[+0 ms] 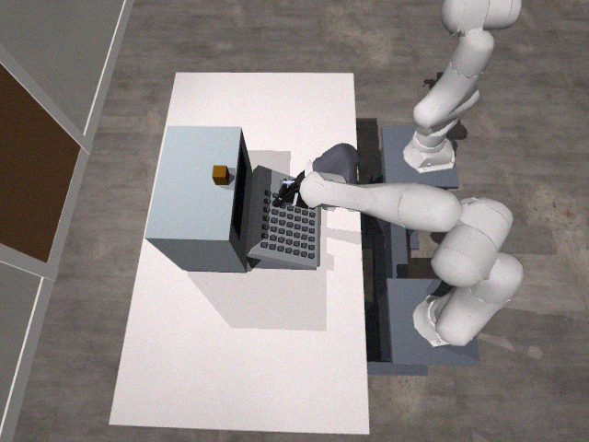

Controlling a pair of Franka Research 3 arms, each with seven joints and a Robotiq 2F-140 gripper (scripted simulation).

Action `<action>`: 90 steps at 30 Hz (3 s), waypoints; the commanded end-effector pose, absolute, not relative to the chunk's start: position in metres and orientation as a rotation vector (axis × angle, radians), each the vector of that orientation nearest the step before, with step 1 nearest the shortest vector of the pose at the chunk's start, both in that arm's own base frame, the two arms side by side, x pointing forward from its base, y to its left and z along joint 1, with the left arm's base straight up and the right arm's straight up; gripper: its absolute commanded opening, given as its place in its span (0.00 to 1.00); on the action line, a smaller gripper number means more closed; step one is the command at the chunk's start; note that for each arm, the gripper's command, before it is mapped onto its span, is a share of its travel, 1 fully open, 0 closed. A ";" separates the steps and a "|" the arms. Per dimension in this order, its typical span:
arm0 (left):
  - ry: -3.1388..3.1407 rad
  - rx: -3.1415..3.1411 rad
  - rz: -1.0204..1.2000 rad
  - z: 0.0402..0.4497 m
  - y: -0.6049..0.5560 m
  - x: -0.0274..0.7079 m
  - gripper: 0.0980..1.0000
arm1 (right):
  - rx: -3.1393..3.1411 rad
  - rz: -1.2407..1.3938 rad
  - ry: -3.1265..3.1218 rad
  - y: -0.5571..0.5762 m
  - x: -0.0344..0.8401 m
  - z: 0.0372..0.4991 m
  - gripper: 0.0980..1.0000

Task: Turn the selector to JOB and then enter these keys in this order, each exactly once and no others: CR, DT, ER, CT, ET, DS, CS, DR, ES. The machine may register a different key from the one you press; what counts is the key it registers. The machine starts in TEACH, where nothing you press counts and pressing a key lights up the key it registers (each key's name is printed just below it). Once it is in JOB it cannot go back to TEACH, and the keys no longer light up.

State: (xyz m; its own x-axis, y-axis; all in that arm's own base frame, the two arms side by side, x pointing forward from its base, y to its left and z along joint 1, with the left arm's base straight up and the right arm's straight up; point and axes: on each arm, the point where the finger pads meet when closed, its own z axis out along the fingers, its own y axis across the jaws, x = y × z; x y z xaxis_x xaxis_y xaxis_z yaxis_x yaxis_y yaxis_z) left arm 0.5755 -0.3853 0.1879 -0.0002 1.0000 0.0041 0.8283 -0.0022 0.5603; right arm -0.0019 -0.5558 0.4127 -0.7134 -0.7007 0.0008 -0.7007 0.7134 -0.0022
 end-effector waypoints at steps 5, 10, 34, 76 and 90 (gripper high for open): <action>1.881 1.880 0.580 0.188 -0.386 0.578 0.00 | -1.195 0.000 2.905 -0.554 -0.003 0.413 1.00; 1.881 1.880 0.580 0.187 -0.386 0.578 0.00 | -1.195 0.000 2.905 -0.554 -0.003 0.413 1.00; 1.881 1.880 0.580 0.187 -0.386 0.578 0.00 | -1.195 0.000 2.905 -0.554 -0.003 0.413 1.00; 1.881 1.880 0.580 0.215 -0.386 0.559 0.00 | -1.195 0.000 2.905 -0.554 -0.003 0.413 1.00; 1.881 1.880 0.580 0.182 -0.386 0.510 0.00 | -1.195 0.000 2.905 -0.554 -0.003 0.413 1.00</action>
